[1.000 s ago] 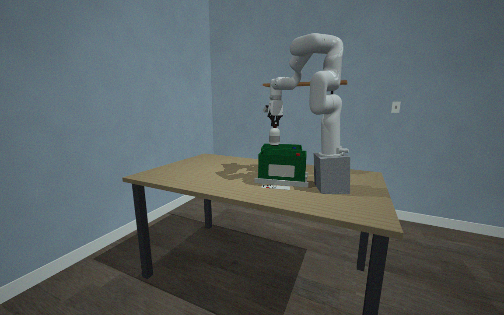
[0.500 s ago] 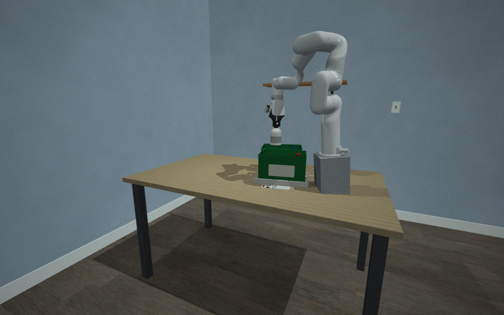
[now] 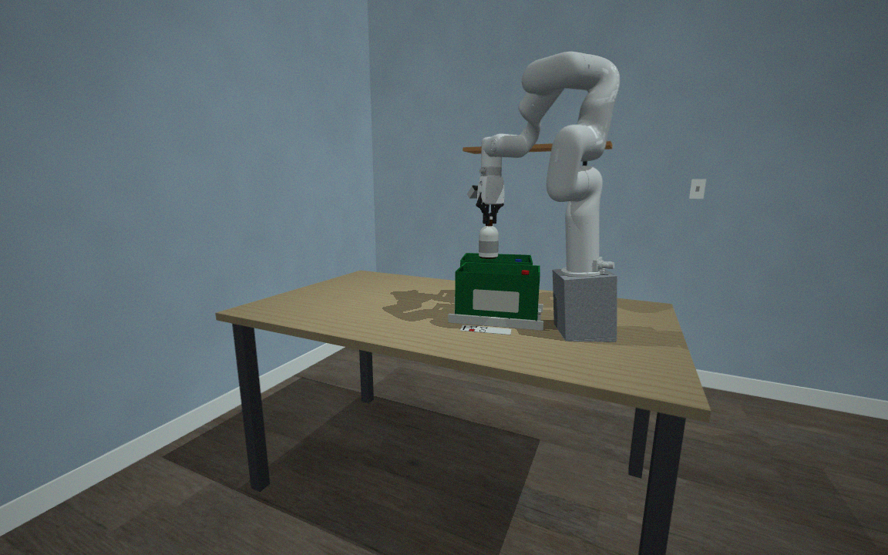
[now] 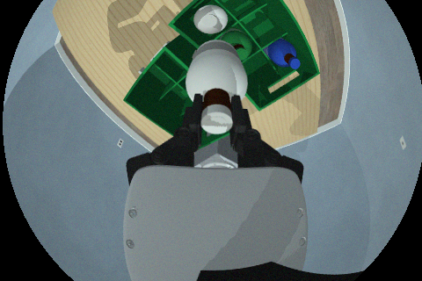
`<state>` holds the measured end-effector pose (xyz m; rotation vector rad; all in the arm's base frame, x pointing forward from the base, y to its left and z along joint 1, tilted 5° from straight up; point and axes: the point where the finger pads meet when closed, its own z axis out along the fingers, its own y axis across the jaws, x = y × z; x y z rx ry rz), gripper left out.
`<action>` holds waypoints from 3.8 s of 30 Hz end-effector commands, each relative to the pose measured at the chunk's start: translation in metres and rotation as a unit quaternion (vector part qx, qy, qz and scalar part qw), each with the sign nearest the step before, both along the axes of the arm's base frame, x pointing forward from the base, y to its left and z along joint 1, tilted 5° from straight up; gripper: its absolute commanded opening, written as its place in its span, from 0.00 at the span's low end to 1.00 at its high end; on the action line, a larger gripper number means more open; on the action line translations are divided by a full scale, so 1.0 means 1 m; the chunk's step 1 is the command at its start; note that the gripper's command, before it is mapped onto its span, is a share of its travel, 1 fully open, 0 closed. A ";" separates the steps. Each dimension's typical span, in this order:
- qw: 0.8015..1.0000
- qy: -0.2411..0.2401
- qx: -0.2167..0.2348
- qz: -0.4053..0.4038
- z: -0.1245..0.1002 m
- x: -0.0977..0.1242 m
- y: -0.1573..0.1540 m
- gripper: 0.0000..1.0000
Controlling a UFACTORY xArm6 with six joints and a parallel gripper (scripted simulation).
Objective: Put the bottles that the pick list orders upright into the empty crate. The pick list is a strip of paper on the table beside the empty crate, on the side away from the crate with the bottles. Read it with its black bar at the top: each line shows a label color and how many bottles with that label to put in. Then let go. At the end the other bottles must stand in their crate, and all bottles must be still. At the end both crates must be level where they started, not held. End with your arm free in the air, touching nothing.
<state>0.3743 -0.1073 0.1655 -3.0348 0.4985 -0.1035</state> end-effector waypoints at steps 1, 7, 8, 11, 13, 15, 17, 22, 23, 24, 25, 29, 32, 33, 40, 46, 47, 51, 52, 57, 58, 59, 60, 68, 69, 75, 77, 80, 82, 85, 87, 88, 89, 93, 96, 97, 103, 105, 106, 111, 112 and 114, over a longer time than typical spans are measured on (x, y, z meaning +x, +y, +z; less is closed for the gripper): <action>1.000 -0.002 -0.001 0.000 0.002 -0.005 0.005 0.00; 1.000 -0.002 -0.001 0.000 0.001 -0.012 0.010 0.00; 1.000 -0.002 -0.001 0.000 0.001 -0.013 0.011 0.00; 1.000 -0.002 -0.001 0.000 0.001 -0.018 0.015 0.00; 1.000 -0.002 -0.001 0.000 0.001 -0.021 0.017 0.00; 1.000 -0.002 -0.001 0.000 0.001 -0.024 0.020 0.00; 1.000 -0.002 -0.001 0.000 0.001 -0.027 0.022 0.00; 1.000 -0.002 -0.001 0.000 0.001 -0.032 0.026 0.00; 1.000 -0.002 -0.001 0.000 0.001 -0.034 0.027 0.00; 1.000 -0.002 -0.001 0.000 0.001 -0.035 0.029 0.00; 1.000 -0.002 -0.001 0.000 0.000 -0.037 0.030 0.00; 1.000 -0.002 -0.001 0.000 0.000 -0.043 0.035 0.00; 1.000 -0.002 -0.001 0.000 0.000 -0.048 0.038 0.00; 1.000 -0.002 -0.001 0.000 0.000 -0.049 0.040 0.00; 1.000 -0.002 -0.001 0.000 0.000 -0.057 0.046 0.00; 1.000 -0.002 -0.001 0.000 -0.001 -0.066 0.053 0.00; 1.000 -0.002 -0.001 0.000 -0.001 -0.068 0.055 0.00; 1.000 -0.002 -0.001 0.000 -0.001 -0.074 0.060 0.00; 1.000 -0.002 -0.001 0.000 -0.001 -0.076 0.061 0.00; 1.000 -0.002 -0.001 0.000 -0.001 -0.081 0.065 0.00; 1.000 -0.002 -0.001 0.000 -0.001 -0.082 0.066 0.00; 1.000 -0.002 -0.001 0.000 -0.001 -0.084 0.067 0.00; 1.000 -0.002 -0.001 0.000 -0.001 -0.085 0.068 0.00; 1.000 -0.002 -0.001 0.000 -0.002 -0.091 0.073 0.00; 1.000 -0.002 -0.001 0.000 -0.002 -0.091 0.073 0.00; 1.000 -0.002 -0.001 0.000 -0.002 -0.091 0.073 0.00; 1.000 -0.002 -0.001 0.000 -0.002 -0.091 0.073 0.00; 1.000 -0.002 -0.001 0.000 -0.002 -0.091 0.073 0.00; 1.000 -0.002 -0.001 0.000 -0.002 -0.091 0.073 0.00; 1.000 -0.002 -0.001 0.000 -0.002 -0.091 0.073 0.00; 1.000 -0.002 -0.001 0.000 -0.002 -0.091 0.073 0.00; 1.000 -0.002 -0.001 0.000 -0.002 -0.091 0.073 0.00; 1.000 -0.002 -0.001 0.000 -0.002 -0.091 0.073 0.00; 1.000 -0.002 -0.001 0.000 -0.002 -0.091 0.073 0.00; 1.000 -0.002 -0.001 0.000 -0.002 -0.091 0.073 0.00; 1.000 -0.002 -0.001 0.000 -0.002 -0.091 0.073 0.00; 1.000 -0.002 -0.001 0.000 -0.002 -0.091 0.073 0.00; 1.000 -0.002 -0.001 0.000 -0.002 -0.091 0.073 0.00; 1.000 -0.002 -0.001 0.000 -0.002 -0.091 0.073 0.00; 1.000 -0.002 -0.001 0.000 -0.002 -0.091 0.073 0.00; 1.000 -0.002 -0.001 0.000 -0.002 -0.091 0.073 0.00; 1.000 -0.002 -0.001 0.000 -0.002 -0.091 0.073 0.00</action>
